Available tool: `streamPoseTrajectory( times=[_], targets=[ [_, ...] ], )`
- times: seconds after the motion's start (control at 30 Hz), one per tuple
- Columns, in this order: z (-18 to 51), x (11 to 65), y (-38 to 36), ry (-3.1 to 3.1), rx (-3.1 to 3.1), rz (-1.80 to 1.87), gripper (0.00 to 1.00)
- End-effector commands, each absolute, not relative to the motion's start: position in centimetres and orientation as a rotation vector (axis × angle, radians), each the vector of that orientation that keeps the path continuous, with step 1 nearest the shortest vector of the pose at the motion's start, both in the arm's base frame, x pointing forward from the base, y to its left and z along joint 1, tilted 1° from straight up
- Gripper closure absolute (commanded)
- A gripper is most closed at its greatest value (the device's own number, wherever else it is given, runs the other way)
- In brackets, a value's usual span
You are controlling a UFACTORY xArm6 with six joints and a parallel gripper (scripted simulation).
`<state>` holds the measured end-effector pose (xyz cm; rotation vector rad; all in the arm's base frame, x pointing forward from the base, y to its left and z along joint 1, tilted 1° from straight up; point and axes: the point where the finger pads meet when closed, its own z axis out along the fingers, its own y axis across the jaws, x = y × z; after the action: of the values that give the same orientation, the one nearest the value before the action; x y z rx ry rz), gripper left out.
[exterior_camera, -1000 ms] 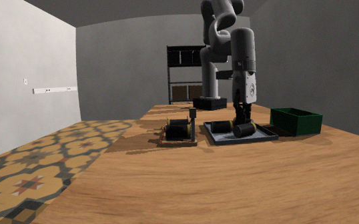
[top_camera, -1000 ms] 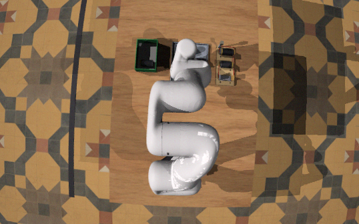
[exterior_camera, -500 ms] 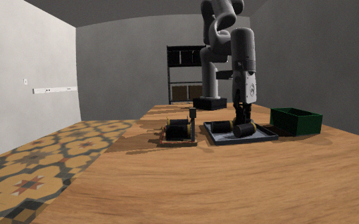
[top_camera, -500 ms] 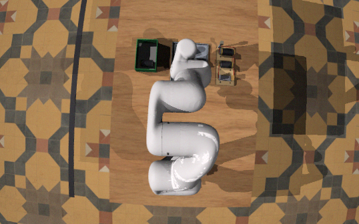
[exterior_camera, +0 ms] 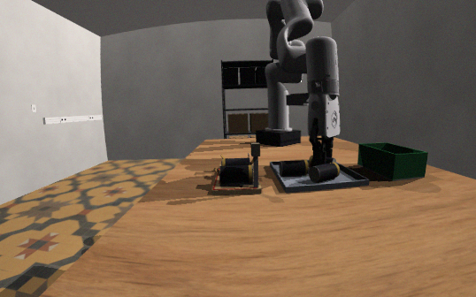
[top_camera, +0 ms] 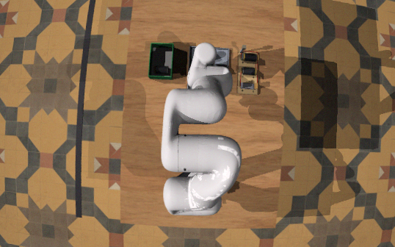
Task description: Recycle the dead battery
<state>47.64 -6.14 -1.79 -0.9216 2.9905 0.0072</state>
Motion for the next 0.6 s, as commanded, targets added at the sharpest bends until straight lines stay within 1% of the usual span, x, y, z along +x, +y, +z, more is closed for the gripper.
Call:
streamPoseTrajectory(
  times=[0.0,0.57],
  targets=[
    [-1.6,47.8,-6.2,2.987,-0.921,0.005,0.72],
    [2.8,47.7,-6.2,2.987,-0.921,0.005,0.72]
  ],
)
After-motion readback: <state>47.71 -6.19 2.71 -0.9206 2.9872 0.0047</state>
